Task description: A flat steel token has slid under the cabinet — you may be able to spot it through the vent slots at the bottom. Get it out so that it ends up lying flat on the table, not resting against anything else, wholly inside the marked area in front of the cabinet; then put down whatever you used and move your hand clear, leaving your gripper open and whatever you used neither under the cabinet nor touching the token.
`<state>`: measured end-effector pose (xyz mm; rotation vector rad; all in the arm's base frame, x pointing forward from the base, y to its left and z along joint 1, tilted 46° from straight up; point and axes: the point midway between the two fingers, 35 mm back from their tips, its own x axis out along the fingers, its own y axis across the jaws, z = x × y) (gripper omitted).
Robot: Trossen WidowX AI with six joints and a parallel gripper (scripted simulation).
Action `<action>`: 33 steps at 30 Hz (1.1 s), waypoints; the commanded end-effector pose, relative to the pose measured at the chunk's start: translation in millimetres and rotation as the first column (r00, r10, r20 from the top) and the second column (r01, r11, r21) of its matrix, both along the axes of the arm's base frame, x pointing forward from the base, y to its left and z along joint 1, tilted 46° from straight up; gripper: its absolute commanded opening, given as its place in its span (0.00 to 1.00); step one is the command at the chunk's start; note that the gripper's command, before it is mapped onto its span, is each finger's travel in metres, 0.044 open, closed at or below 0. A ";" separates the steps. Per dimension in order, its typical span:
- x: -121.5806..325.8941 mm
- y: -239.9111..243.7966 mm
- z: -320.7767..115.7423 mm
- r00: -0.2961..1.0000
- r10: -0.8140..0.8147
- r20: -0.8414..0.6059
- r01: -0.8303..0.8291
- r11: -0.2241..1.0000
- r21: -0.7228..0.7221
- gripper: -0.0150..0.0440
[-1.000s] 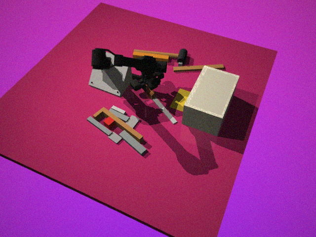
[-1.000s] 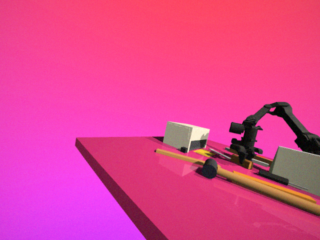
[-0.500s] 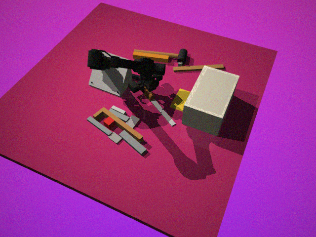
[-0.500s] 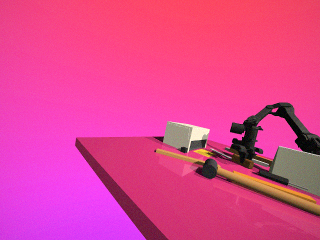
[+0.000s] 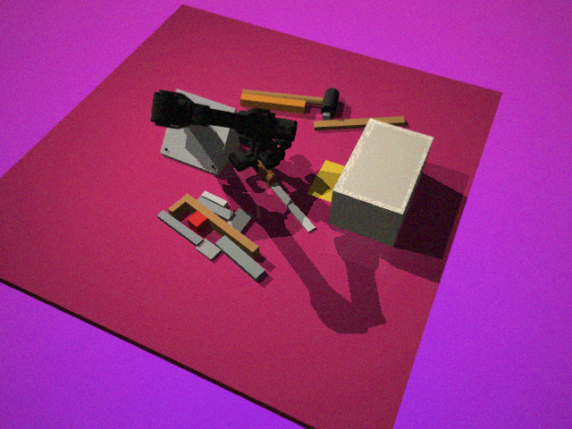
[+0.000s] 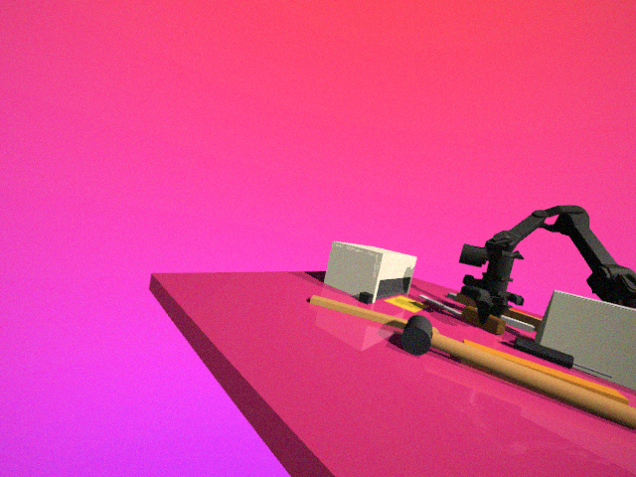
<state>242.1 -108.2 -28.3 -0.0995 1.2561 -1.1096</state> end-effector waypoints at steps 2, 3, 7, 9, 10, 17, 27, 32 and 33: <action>-1.1 -4.4 6.0 1.000 -0.002 0.008 0.002 1.000 -0.002 0.25; -1.4 -5.1 6.8 1.000 -0.002 0.008 0.002 1.000 -0.002 0.25; -2.3 -7.9 9.7 1.000 -0.002 0.008 0.002 1.000 -0.002 0.25; -2.8 -9.4 11.3 1.000 -0.002 0.008 0.002 1.000 -0.002 0.25; -3.0 -10.0 12.0 1.000 -0.002 0.008 0.002 1.000 -0.002 0.25; -4.7 -15.0 17.2 1.000 -0.002 0.008 0.002 1.000 -0.003 0.25; -7.1 -22.3 25.0 1.000 -0.002 0.007 0.002 1.000 -0.003 0.25; -8.3 -26.0 28.9 1.000 -0.002 0.007 0.002 1.000 -0.003 0.25; -8.6 -26.8 29.7 1.000 -0.002 0.007 0.002 1.000 -0.003 0.25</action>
